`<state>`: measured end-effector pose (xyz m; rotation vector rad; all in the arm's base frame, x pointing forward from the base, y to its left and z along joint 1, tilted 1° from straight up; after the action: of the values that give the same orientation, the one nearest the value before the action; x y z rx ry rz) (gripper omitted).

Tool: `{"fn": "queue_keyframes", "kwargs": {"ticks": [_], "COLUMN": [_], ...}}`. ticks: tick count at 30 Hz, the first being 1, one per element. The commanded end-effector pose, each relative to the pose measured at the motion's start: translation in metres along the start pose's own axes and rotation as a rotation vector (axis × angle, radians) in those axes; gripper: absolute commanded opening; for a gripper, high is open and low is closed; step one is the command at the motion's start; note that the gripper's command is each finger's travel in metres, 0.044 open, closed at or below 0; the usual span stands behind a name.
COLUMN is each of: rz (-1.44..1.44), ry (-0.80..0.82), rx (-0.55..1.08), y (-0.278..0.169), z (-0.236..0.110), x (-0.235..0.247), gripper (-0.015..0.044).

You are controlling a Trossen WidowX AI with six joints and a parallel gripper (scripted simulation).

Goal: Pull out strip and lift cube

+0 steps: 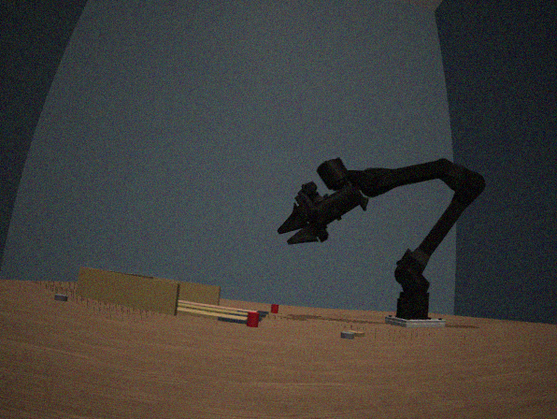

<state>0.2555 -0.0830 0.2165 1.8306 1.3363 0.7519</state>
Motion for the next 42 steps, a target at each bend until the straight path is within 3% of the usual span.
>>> {"fn": "queue_keyframes", "kwargs": {"ticks": [1,5,15,18,30,36,42], "rz": [-0.2,-0.345,-0.352,-0.357,-0.36,-0.336,-0.332], "ry": [0.153,0.269,0.275,0.26,0.17,0.149,0.148], "rx": [-0.011,-0.021,-0.022,0.047,0.62,0.9,0.931], "y": [0.012,0.013,0.013,0.015,0.012,-0.003,-0.006], "z": [0.002,-0.001,-0.002,0.008,0.092,0.131,0.135], "x": [0.058,0.103,0.105,0.103,0.08,0.061,0.059], "gripper": [0.04,0.04,0.04,0.0321,0.0006,0.0,0.0]}}
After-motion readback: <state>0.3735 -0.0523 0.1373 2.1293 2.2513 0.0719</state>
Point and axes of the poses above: the point midway between the two fingers, 35 mm back from their tips, its own z axis out along the fingers, its own x axis across the jaws, y = z × x, the point moved 3 cm from there along -z, back along the fingers, and after that the axes turned 8 degrees about -z, right-handed, at the moved point
